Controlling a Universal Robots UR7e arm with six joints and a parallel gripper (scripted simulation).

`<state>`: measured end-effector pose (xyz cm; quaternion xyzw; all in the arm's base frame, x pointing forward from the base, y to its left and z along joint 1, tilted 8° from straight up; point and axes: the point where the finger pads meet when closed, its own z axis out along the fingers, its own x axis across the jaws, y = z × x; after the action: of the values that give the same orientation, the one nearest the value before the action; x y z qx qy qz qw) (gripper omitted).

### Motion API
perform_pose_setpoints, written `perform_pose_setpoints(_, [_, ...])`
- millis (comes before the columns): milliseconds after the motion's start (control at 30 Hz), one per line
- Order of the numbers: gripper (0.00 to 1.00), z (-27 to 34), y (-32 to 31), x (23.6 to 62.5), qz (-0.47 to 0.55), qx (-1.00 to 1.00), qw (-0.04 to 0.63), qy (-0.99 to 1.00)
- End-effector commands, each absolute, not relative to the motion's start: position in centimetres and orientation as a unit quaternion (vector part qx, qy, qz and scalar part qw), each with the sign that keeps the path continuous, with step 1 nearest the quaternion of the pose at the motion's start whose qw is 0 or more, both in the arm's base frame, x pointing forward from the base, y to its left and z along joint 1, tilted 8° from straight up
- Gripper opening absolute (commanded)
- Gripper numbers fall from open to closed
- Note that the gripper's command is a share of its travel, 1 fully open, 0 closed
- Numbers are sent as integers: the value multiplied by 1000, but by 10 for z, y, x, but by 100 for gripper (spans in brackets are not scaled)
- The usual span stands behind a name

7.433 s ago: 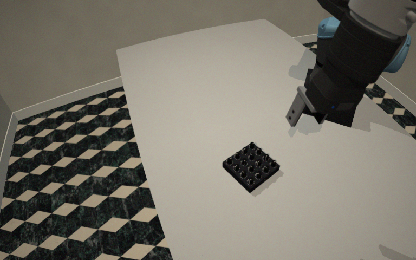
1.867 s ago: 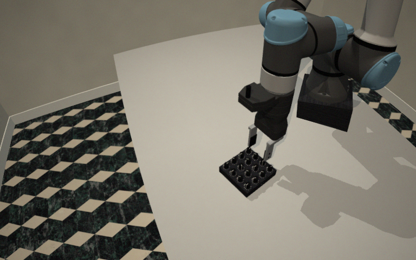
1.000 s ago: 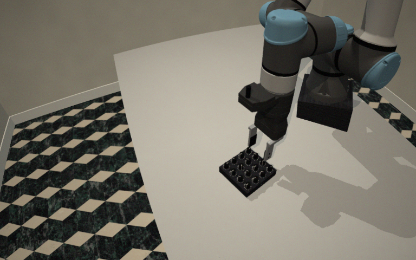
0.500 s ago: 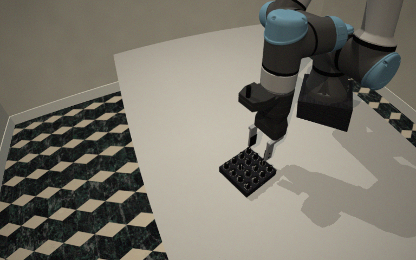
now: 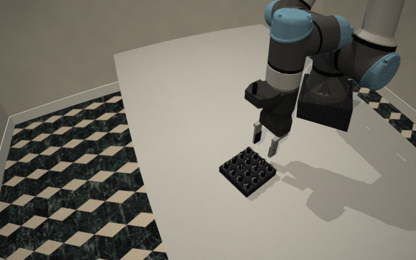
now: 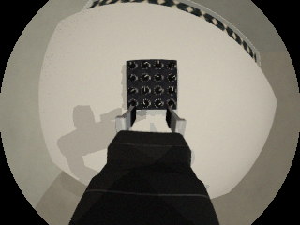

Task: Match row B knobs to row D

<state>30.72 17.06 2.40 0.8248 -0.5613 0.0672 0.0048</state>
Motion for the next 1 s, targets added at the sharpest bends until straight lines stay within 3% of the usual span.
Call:
perform_pose_setpoints(0, [100,24,167,300,68,825,4,-561])
perform_pose_setpoints(967, [100,22,156,275,68,825,4,-561])
